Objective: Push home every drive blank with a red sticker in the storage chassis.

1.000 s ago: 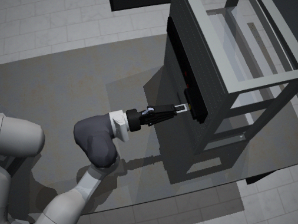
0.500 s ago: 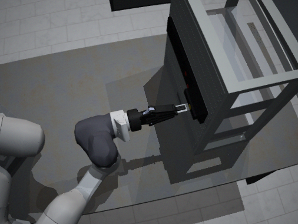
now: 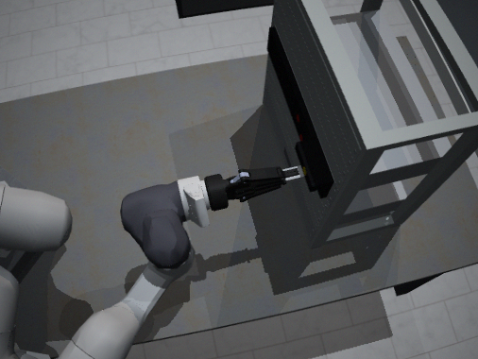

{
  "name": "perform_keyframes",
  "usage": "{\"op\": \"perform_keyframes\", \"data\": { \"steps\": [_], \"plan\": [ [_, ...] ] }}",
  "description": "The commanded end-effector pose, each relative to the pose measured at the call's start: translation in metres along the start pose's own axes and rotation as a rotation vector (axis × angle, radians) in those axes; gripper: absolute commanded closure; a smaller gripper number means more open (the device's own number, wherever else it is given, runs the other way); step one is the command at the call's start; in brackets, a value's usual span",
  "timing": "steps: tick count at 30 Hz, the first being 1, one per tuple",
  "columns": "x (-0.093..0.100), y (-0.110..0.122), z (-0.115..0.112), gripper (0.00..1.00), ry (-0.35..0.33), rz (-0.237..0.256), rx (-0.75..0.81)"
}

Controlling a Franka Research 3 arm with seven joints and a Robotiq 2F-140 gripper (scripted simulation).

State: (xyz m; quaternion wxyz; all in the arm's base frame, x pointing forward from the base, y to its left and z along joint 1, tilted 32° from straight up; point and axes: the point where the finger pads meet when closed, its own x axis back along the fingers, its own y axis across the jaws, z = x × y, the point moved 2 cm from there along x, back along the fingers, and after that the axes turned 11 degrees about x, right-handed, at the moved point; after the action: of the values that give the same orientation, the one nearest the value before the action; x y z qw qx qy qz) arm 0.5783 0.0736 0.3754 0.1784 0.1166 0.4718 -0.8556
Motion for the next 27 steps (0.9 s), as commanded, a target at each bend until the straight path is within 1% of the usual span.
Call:
{"op": "perform_keyframes", "data": {
  "steps": [1, 27],
  "plan": [
    [-0.0033, 0.0035, 0.0025, 1.0, 0.005, -0.006, 0.008],
    [-0.0065, 0.0042, 0.0029, 1.0, 0.005, -0.006, 0.008]
  ]
}}
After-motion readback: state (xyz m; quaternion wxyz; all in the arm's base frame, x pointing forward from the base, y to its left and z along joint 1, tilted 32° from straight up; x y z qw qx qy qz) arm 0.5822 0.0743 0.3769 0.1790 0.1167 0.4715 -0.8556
